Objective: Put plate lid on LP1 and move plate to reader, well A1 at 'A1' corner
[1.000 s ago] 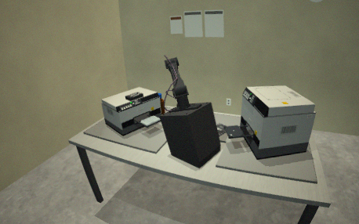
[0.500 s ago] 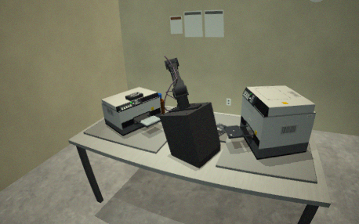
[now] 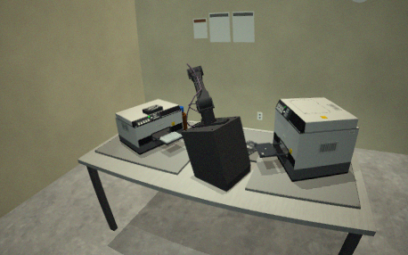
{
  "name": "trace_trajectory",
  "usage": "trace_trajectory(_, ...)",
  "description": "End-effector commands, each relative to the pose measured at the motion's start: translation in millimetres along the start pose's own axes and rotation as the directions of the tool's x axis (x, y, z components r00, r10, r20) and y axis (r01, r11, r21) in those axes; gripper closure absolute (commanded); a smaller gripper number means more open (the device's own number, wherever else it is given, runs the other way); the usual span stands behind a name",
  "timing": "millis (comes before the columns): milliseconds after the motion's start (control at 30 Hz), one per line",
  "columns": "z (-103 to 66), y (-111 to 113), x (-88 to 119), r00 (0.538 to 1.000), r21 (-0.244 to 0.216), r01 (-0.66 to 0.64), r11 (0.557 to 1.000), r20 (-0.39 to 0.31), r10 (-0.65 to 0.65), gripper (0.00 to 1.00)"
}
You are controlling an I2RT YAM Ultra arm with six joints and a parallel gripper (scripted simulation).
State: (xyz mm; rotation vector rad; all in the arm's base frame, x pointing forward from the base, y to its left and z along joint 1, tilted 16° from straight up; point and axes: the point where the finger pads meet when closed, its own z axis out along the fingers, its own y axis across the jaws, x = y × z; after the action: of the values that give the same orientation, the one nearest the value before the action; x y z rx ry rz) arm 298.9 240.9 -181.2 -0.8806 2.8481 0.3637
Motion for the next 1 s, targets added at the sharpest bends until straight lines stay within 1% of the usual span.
trace_trajectory(0, -2.3, 0, -6, 1.0, 0.002, 0.0, 1.0, 0.014, 0.0, 0.0)
trace_trajectory(233, -2.3, 0, -6, 1.0, 0.002, 0.0, 1.0, 0.014, 0.0, 0.0)
trace_trajectory(267, -10.3, 1, -19, 0.999, 0.005, 0.004, 1.0, 0.042, -0.004, 0.0)
trace_trajectory(333, -10.7, -2, -1, 1.0, 0.005, -0.005, 1.0, 0.004, 0.005, 0.0)
trace_trajectory(400, -10.7, -2, -1, 1.0, 0.005, -0.005, 1.0, 0.004, 0.005, 0.0)
trace_trajectory(433, -11.9, -2, 1, 1.0, 0.005, -0.006, 1.0, -0.001, 0.006, 0.0)
trace_trajectory(900, -30.5, -2, 2, 1.0, 0.0, -0.005, 1.0, 0.0, 0.005, 0.0)
trace_trajectory(967, -30.5, -2, 2, 1.0, 0.0, -0.005, 1.0, 0.0, 0.005, 0.0)
